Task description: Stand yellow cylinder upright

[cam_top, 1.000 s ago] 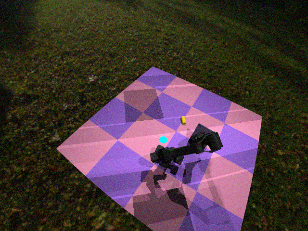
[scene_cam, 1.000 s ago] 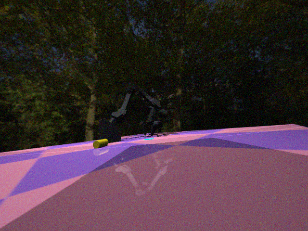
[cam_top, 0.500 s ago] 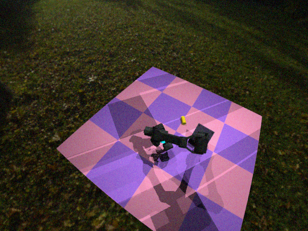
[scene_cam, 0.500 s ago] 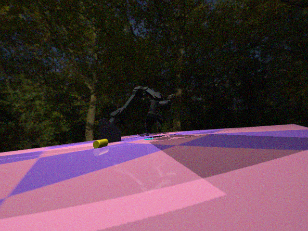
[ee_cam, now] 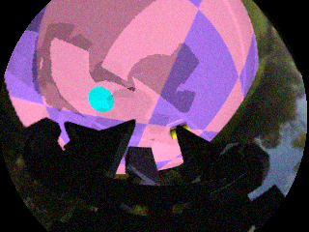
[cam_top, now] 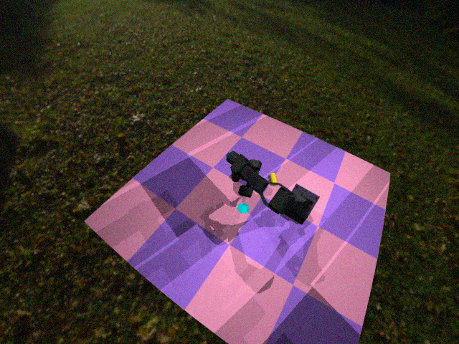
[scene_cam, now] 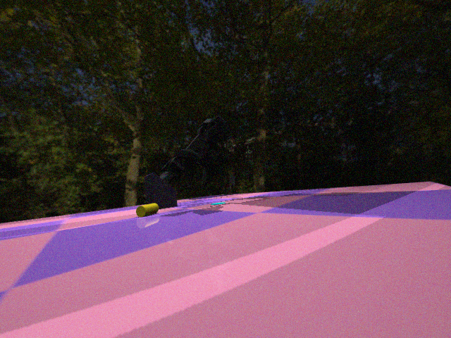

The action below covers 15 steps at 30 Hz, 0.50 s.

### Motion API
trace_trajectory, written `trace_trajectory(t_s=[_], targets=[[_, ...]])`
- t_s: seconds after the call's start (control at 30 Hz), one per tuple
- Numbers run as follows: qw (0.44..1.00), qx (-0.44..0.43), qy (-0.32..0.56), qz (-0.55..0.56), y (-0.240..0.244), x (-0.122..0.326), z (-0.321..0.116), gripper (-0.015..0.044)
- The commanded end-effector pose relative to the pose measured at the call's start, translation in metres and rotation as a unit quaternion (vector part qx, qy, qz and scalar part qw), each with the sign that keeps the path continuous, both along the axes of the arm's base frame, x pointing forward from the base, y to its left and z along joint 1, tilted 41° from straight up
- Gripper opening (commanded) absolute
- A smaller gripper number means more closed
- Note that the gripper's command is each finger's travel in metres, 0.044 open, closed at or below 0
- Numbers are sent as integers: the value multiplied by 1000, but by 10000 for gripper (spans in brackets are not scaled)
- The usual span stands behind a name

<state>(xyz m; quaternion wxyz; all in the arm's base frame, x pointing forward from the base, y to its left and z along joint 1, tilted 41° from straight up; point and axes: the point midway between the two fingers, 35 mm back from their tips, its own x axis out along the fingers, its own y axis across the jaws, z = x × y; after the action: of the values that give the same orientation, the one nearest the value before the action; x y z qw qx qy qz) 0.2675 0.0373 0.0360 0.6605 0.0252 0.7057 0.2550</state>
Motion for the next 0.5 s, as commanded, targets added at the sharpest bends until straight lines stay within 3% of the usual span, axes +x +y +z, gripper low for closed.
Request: trace_trajectory(t_s=[0.0,0.47], targets=[[995,10,44,-91,-31,3,-13,309],[901,66,181,-389,-136,-22,-58,309]])
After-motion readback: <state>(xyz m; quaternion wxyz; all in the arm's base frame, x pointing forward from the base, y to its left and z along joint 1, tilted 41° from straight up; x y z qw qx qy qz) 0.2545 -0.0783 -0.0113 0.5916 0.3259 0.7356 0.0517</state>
